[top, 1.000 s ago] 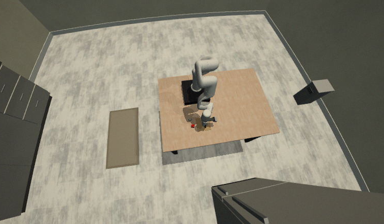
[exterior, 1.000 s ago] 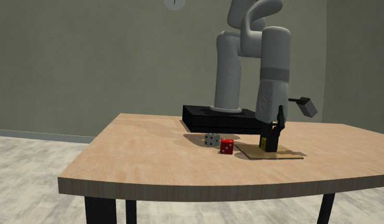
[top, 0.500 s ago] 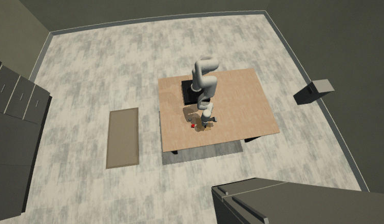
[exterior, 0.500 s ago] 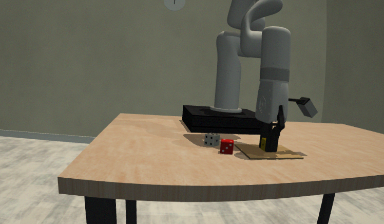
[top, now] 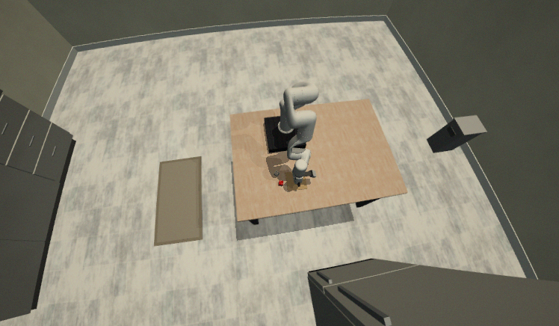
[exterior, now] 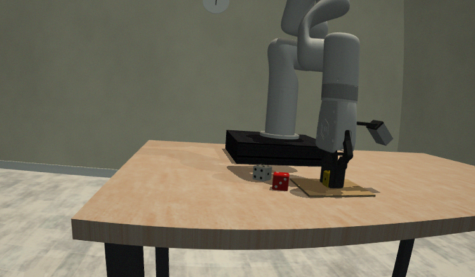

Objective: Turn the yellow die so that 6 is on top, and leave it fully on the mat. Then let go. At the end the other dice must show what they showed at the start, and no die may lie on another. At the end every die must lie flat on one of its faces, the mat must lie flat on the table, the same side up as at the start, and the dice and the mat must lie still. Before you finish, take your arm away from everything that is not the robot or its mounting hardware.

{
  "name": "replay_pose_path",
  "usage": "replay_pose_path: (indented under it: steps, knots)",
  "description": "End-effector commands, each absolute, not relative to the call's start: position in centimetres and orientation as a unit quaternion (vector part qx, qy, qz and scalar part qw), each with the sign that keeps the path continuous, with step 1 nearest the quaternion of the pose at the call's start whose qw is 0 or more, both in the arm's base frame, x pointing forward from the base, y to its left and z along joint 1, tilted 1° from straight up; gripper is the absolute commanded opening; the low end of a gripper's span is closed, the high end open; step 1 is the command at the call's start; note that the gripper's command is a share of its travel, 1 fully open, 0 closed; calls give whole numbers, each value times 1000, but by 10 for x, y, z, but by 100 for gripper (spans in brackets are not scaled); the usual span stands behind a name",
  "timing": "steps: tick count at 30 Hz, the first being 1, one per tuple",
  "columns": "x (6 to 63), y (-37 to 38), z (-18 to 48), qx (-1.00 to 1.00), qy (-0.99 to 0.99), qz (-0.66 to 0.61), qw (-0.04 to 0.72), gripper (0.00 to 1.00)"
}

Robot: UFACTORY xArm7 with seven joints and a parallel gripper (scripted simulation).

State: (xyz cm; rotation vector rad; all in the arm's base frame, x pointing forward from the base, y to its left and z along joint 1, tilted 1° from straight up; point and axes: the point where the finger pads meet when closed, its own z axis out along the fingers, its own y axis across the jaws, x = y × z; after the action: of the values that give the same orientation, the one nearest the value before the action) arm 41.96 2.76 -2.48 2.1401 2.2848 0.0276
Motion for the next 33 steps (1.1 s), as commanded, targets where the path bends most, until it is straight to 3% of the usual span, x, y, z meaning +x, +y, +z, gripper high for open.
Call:
replay_pose_path:
  steps: [1, 2, 18, 33]
  knots:
    - [421, 28, -24, 684, 730, 10, 7, 43]
    - [421, 28, -24, 684, 730, 10, 7, 47]
    - [421, 28, -19, 684, 730, 10, 7, 47]
    - [420, 27, 42, 684, 730, 10, 7, 47]
